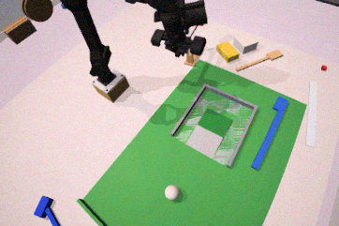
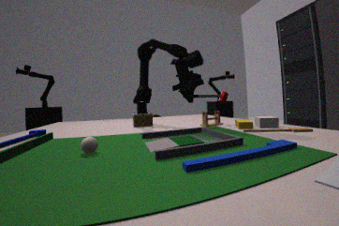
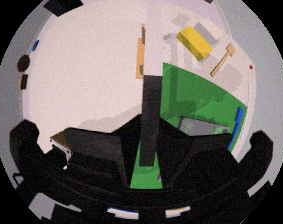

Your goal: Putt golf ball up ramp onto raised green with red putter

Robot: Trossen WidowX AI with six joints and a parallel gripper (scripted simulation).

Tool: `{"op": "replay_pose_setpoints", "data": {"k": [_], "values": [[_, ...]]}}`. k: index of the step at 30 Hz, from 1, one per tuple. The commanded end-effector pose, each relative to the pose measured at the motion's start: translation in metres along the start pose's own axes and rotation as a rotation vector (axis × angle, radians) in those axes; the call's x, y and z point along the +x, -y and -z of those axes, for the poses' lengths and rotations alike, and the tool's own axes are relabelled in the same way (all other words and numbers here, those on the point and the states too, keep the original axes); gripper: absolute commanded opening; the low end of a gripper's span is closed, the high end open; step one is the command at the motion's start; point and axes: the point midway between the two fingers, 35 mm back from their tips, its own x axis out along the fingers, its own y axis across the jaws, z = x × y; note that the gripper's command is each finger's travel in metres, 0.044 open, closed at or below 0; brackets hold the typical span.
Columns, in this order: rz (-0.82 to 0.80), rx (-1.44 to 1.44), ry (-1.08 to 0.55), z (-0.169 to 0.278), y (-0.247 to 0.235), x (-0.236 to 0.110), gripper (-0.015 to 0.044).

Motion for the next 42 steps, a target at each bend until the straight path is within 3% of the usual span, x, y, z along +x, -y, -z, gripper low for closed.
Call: {"op": "replay_pose_setpoints", "data": {"k": [1,23,42], "values": [[0.002,0.015,-0.003,0.004,0.002,0.001,0.0],[0.106,0.406,-0.044,0.107,0.051,-0.031,0.0],[0.169,0.816,-0.109,0.219,0.056,-0.068,0.0]]}}
